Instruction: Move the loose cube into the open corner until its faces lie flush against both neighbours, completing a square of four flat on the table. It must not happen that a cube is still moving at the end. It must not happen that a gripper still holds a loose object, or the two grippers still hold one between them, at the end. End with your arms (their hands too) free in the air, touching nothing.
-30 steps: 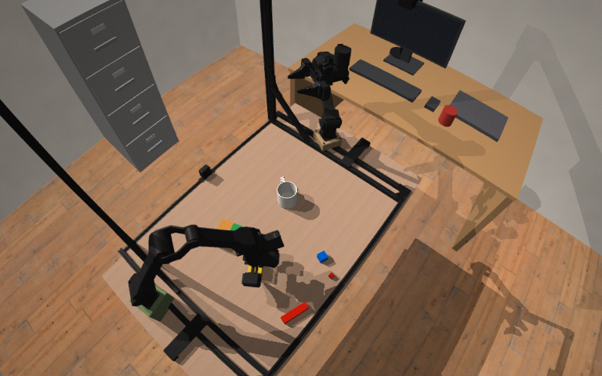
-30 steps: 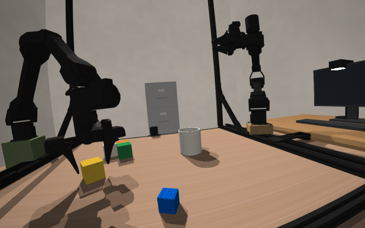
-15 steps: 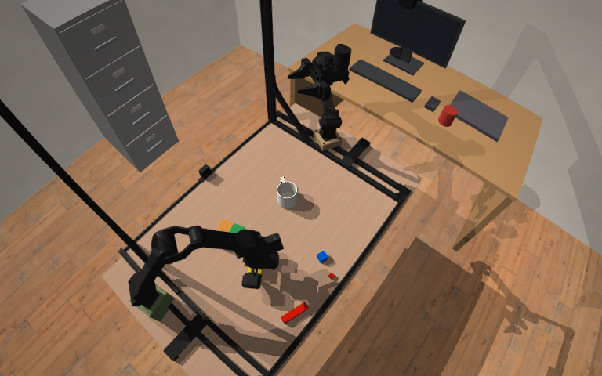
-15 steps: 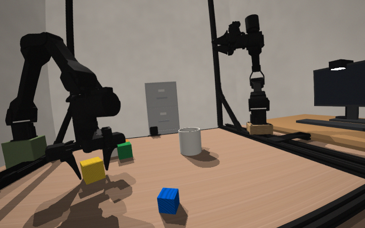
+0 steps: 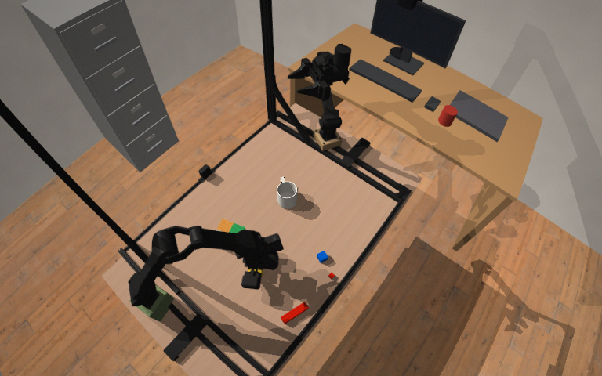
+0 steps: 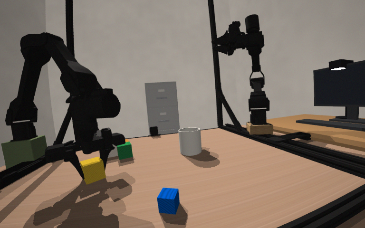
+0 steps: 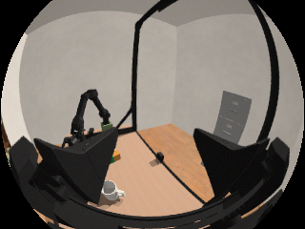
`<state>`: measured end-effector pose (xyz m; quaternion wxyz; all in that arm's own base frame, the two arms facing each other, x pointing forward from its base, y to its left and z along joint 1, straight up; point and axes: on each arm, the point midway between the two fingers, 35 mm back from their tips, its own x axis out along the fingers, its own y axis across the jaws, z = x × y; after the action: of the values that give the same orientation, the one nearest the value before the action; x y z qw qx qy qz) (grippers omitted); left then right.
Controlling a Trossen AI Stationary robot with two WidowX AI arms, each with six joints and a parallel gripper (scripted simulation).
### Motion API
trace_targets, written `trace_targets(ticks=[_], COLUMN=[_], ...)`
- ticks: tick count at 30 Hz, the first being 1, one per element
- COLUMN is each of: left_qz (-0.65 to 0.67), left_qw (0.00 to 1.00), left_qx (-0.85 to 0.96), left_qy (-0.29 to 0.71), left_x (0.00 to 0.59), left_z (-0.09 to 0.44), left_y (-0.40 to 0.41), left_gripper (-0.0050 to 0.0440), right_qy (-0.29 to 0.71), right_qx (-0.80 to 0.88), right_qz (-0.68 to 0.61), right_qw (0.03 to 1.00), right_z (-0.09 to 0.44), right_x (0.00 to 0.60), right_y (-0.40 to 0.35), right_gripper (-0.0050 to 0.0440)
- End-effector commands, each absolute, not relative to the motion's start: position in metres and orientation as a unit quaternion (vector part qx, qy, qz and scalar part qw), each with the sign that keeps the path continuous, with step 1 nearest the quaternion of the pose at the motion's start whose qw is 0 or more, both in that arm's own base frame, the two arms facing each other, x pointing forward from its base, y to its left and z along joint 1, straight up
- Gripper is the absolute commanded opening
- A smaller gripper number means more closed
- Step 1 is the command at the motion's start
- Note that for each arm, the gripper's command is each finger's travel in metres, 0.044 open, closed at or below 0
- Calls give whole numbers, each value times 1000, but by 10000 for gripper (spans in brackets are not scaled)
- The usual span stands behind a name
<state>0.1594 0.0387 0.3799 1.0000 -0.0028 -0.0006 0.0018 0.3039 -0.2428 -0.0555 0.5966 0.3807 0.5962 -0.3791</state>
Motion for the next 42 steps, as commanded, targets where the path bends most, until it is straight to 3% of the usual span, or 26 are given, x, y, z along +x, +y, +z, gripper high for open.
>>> trace_targets(ticks=[1,6,10,12,16,29,42], left_qz=[0,0,0,0,0,0,0], left_qw=[1000,1000,1000,1000,1000,1000,1000], left_qx=[0,0,0,0,0,0,0], left_qy=[-1,-1,-1,-1,-1,-1,-1], left_x=[159,159,159,159,159,159,159], left_z=[380,380,380,380,380,380,380], left_y=[38,38,38,38,38,38,38], left_gripper=[400,400,400,400,400,400,400], right_qy=[597,597,597,597,597,587,544], right_qx=[379,379,379,379,379,395,452], right_qz=[-379,-379,-379,-379,-379,-395,-452], right_qw=[597,597,597,597,597,587,544], right_z=[-57,-57,-35,-35,1,23,23], right_x=[303,303,305,305,305,306,300], right_y=[-243,-243,-244,-244,-244,-222,-146], right_gripper=[210,196,100,100,4,0,0])
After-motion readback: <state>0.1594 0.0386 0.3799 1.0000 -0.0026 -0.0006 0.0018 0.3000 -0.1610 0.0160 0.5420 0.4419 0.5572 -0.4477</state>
